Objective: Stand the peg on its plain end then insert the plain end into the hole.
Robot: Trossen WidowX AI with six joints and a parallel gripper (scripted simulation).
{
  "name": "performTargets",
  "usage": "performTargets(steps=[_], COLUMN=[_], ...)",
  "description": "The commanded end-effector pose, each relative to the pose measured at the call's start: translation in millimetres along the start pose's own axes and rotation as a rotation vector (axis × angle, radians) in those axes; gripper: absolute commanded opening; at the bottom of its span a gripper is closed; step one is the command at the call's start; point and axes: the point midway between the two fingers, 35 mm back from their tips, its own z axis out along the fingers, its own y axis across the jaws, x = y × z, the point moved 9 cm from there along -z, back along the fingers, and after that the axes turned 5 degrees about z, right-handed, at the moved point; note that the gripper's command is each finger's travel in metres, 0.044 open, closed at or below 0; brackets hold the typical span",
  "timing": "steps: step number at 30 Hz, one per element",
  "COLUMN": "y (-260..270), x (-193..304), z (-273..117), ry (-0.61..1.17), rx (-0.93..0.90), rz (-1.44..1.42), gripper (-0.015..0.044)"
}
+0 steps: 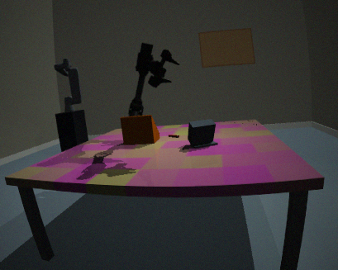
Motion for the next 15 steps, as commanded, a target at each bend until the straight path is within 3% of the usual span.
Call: performTargets(steps=[1,15], y=[2,26], x=[-24,-129], z=[18,79], ry=[-0.050,-0.306], rx=[-0.070,-0.366], rz=[-0.045,-0.241], gripper=[0.0440,0.0440])
